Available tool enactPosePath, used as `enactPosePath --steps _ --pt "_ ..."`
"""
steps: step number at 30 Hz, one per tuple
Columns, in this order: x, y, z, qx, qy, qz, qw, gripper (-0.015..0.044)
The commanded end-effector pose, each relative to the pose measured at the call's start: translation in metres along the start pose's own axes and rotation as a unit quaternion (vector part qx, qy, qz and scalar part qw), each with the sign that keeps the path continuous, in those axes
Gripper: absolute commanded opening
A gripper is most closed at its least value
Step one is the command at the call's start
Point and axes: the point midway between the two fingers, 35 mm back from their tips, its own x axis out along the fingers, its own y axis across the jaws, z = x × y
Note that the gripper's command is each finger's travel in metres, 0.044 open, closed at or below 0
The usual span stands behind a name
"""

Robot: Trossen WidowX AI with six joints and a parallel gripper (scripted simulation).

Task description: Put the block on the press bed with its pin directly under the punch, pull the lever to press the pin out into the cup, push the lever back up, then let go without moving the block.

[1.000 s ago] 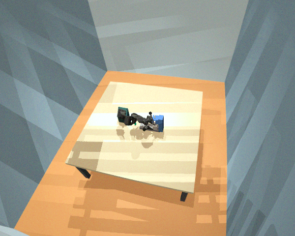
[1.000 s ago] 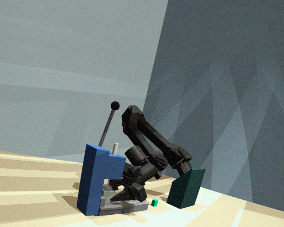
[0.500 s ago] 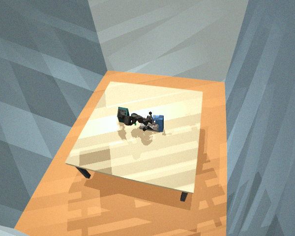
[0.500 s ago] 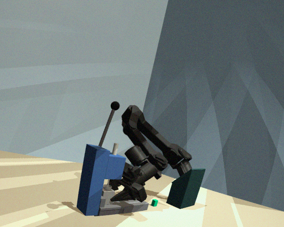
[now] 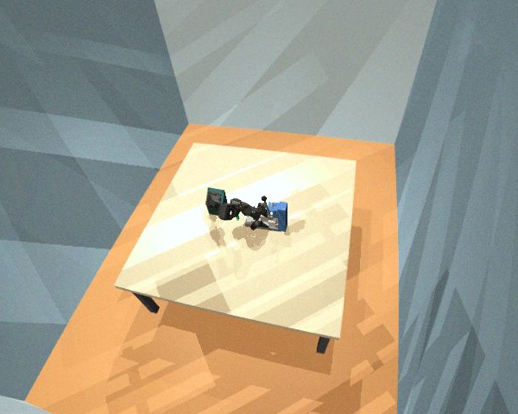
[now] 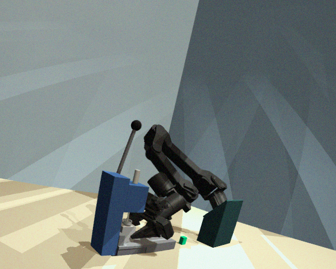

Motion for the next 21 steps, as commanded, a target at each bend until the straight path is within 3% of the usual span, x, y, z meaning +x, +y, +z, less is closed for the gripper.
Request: enactPosePath --steps 1,9,21 --pt "0.000 0.002 0.000 0.000 0.001 0.000 1.000 0.0300" --pt "-0.028 0.003 -0.015 -0.026 0.037 0.033 0.998 0.0300" --pt "-0.027 0.004 -0.016 -0.023 0.038 0.032 0.998 0.0300"
